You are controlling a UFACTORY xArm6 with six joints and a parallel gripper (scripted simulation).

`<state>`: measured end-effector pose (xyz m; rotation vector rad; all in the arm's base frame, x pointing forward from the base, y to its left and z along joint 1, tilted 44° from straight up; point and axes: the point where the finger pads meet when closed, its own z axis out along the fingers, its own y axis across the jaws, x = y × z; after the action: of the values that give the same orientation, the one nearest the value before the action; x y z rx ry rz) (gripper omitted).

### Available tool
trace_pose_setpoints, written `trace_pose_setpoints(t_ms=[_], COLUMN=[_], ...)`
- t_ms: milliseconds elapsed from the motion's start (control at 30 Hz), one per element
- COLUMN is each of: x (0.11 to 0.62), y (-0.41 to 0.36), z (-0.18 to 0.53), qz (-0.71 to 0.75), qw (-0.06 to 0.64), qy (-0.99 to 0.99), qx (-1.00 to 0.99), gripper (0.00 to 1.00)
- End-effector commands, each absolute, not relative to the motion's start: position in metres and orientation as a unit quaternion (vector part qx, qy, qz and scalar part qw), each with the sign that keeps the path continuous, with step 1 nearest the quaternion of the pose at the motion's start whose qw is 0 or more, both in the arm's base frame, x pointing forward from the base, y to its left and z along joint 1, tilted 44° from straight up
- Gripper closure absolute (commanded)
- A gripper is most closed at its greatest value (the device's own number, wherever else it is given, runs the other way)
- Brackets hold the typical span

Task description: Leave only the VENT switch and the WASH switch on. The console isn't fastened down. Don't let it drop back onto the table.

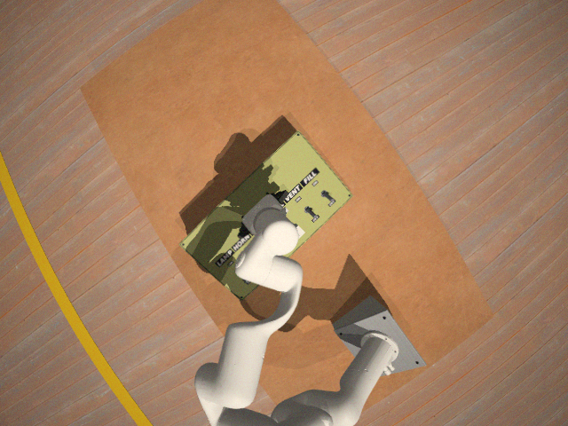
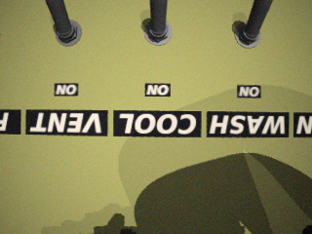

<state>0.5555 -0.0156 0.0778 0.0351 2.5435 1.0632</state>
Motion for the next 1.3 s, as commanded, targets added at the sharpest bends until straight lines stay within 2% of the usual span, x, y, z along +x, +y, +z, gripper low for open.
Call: trace_pose_setpoints(t_ms=[0,700,1267], x=[0.557,0.557,0.562], y=[-0.017,-0.019,-0.051], z=[0.079,0.077,0.046], qz=[0.378,0.378,0.378], qw=[0.193,0.193,0.193], qy=[0.905,0.905,0.905], qx=[0.013,0.013,0.013], gripper=[0.00,0.00,0.00])
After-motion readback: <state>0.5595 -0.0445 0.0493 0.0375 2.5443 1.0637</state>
